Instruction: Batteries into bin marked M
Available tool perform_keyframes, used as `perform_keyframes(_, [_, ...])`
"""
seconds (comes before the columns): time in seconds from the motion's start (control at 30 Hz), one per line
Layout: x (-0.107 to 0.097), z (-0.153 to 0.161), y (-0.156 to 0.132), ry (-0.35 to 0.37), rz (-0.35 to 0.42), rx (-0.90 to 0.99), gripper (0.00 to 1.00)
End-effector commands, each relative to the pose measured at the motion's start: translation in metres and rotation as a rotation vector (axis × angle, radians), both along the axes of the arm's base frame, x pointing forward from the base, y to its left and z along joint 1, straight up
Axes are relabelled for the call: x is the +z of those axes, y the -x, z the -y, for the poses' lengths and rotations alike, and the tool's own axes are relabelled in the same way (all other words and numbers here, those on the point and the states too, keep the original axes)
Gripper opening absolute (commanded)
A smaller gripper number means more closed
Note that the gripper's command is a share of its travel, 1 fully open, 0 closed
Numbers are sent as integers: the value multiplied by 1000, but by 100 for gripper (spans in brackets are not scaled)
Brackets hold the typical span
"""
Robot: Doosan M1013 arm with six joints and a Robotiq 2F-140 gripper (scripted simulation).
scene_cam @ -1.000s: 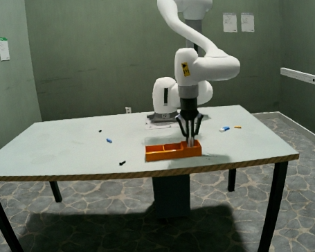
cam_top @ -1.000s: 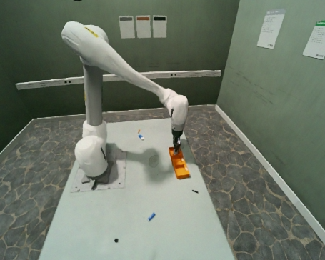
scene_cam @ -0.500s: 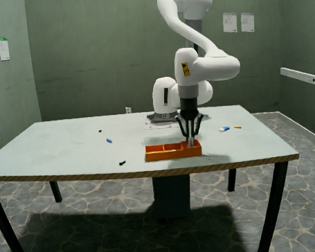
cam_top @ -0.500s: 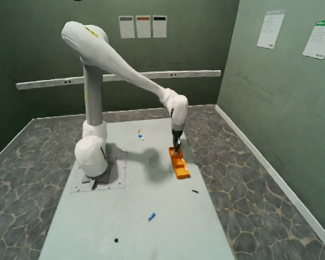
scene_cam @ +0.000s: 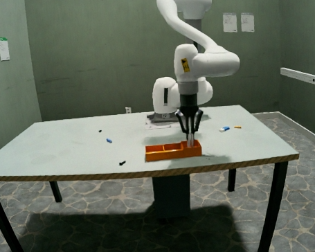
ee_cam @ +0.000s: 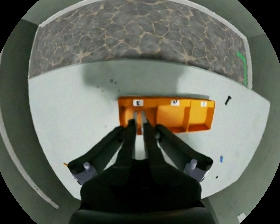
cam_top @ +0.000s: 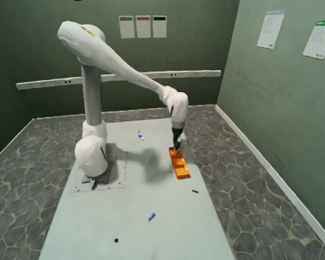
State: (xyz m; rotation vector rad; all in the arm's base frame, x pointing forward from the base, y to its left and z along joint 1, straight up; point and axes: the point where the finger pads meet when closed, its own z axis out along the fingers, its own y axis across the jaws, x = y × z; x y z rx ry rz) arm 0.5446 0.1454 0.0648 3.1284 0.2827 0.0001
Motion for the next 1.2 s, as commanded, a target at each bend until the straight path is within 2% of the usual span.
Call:
perform_keyframes(0.0, [5, 0, 0, -1, 1, 0, 15])
perform_keyframes(0.23, [12, 0, 0, -1, 1, 0, 15])
perform_keyframes(0.5, [43, 0, 0, -1, 1, 0, 15])
perform_keyframes(0.6, [43, 0, 0, -1, 1, 0, 15])
perform_keyframes(0.73, [76, 0, 0, -1, 1, 0, 15])
perform_keyframes(0.8, [76, 0, 0, -1, 1, 0, 15])
perform_keyframes(1.1, [151, 0, 0, -1, 1, 0, 15])
perform_keyframes(1.17, [154, 0, 0, -1, 1, 0, 15])
